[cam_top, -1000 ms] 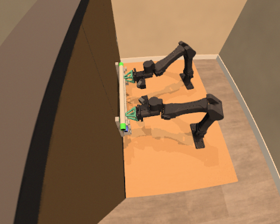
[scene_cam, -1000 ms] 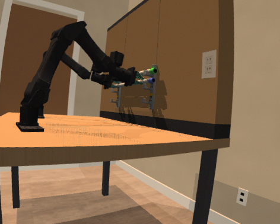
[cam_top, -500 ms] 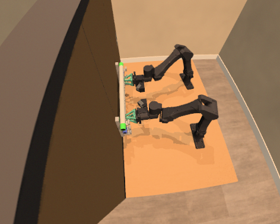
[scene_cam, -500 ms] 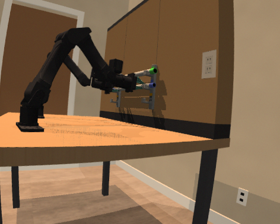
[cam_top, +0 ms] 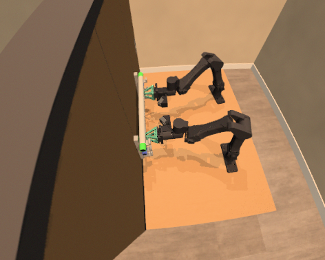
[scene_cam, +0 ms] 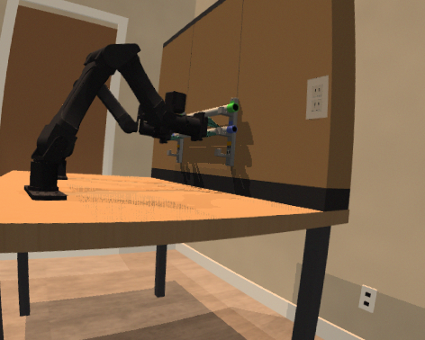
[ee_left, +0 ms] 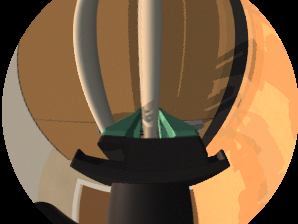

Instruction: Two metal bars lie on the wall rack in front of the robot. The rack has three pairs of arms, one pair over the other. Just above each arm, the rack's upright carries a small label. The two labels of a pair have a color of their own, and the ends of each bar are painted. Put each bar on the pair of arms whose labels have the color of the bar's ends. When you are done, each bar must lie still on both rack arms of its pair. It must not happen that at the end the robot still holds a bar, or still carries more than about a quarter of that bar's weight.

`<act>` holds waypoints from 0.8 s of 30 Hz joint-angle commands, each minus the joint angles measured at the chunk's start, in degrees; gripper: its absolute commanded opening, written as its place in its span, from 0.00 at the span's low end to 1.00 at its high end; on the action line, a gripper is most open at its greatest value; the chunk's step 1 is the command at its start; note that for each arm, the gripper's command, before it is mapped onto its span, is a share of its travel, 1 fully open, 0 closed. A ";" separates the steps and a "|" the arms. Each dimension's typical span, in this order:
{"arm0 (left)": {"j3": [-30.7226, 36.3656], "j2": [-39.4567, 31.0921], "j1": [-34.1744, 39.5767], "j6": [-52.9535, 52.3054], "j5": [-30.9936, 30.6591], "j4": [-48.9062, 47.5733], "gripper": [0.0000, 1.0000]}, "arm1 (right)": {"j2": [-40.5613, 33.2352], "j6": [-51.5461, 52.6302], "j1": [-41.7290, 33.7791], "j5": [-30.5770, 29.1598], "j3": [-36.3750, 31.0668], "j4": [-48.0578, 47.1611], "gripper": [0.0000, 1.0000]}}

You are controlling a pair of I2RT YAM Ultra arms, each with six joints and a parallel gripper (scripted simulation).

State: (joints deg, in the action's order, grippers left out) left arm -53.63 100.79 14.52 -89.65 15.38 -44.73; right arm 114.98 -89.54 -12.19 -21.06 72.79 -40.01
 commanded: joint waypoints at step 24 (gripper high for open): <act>1.07 1.01 -0.60 -0.34 -0.67 -4.63 0.12 | 0.64 -0.50 0.21 0.51 -1.00 -4.01 0.11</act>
State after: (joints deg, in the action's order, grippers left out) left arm -53.01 101.65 14.52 -89.93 15.38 -47.64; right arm 115.63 -89.93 -12.16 -21.06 72.25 -42.61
